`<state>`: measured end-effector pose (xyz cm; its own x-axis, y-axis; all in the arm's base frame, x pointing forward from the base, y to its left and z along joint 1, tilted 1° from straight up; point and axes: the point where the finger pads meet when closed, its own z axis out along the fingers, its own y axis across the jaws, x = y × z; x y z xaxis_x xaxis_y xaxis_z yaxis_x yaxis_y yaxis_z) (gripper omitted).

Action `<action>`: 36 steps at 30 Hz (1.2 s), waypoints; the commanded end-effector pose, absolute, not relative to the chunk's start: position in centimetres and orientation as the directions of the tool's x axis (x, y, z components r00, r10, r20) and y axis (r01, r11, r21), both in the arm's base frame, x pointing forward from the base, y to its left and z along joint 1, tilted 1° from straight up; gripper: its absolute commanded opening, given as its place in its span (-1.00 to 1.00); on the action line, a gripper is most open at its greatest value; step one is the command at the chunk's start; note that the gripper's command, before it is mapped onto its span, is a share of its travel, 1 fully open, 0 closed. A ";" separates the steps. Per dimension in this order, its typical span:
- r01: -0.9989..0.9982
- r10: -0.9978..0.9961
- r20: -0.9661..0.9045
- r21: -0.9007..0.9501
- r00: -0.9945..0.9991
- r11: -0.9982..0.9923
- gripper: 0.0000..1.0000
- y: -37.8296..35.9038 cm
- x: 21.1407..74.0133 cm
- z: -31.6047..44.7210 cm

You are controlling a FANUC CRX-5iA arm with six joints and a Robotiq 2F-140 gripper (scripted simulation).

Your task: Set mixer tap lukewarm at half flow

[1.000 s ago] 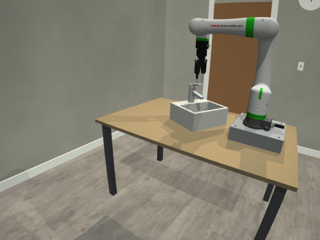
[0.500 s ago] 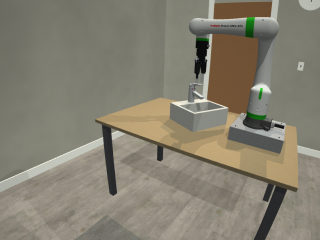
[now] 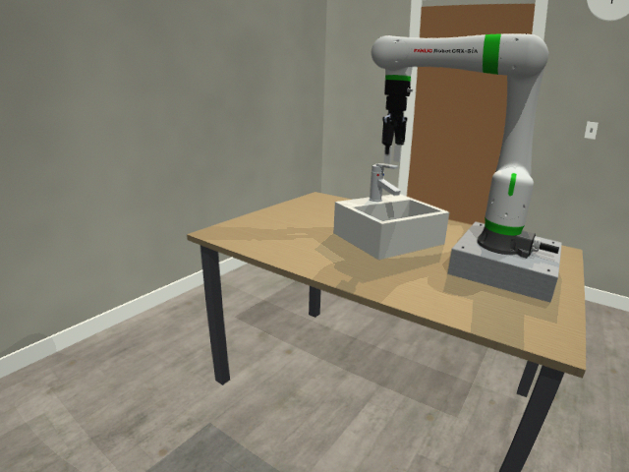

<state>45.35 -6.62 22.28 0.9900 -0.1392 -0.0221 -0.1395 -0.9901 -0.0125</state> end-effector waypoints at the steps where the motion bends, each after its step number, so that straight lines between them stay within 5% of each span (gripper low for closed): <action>1: -0.139 -0.139 -0.022 -0.013 0.990 -0.990 -0.23 -6.6 45.4 22.3; 36: -0.139 -0.139 -0.022 -0.013 0.990 -0.990 -0.23 -6.6 45.3 19.0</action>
